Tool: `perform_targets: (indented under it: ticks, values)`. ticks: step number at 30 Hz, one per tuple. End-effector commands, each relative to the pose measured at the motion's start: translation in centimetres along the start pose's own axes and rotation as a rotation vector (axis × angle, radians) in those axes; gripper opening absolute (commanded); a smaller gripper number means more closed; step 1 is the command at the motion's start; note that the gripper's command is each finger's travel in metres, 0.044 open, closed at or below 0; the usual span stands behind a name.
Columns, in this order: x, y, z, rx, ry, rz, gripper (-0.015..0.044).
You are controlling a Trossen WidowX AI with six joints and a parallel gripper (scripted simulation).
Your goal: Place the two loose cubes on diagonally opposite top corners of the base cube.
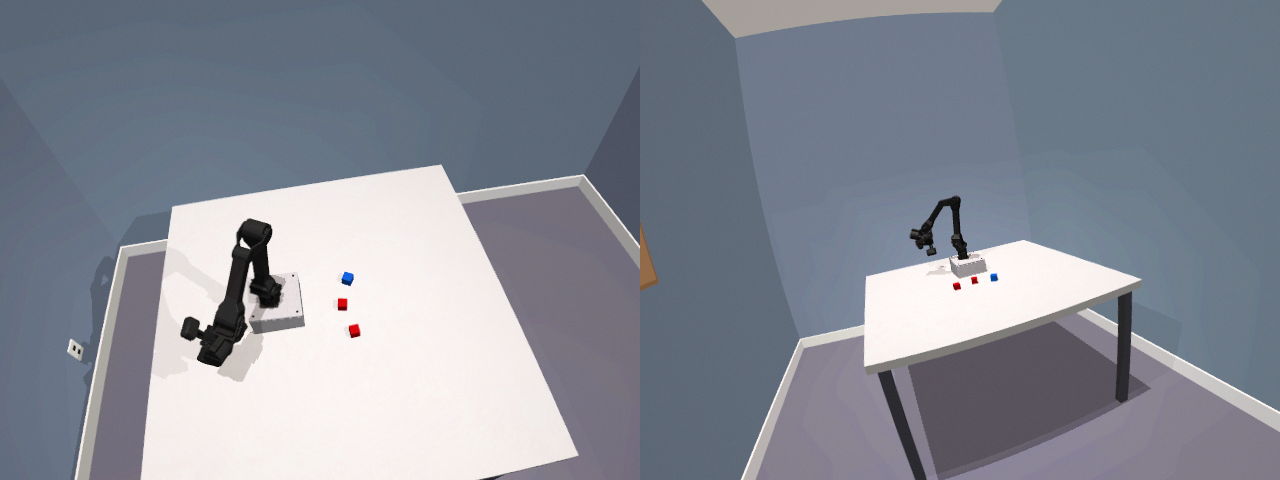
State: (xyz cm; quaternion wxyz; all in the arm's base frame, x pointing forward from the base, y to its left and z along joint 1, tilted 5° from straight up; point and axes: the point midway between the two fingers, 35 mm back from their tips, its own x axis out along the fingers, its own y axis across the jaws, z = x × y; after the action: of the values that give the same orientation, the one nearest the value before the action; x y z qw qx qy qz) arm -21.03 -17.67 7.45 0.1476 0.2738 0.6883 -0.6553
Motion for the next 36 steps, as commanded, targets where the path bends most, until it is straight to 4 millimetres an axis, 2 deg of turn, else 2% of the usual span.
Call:
perform_targets:
  ticks: [1, 5, 12, 19, 27, 36]
  values:
    - [-0.1, 0.1, 0.1, 0.001, -0.005, 0.002, 0.0374]
    - [-2.1, 1.4, 2.3, 0.024, -0.095, 0.052, 0.0269]
    - [-7.0, 4.8, 5.9, 0.058, -0.259, 0.179, 0.0265]
    - [-12.6, 8.6, 7.8, 0.07, -0.382, 0.331, 0.0265]
    - [-19.4, 13.2, 7.8, 0.056, -0.468, 0.518, 0.0265]
    - [-26.8, 18.2, 4.8, 0.005, -0.491, 0.725, 0.0265]
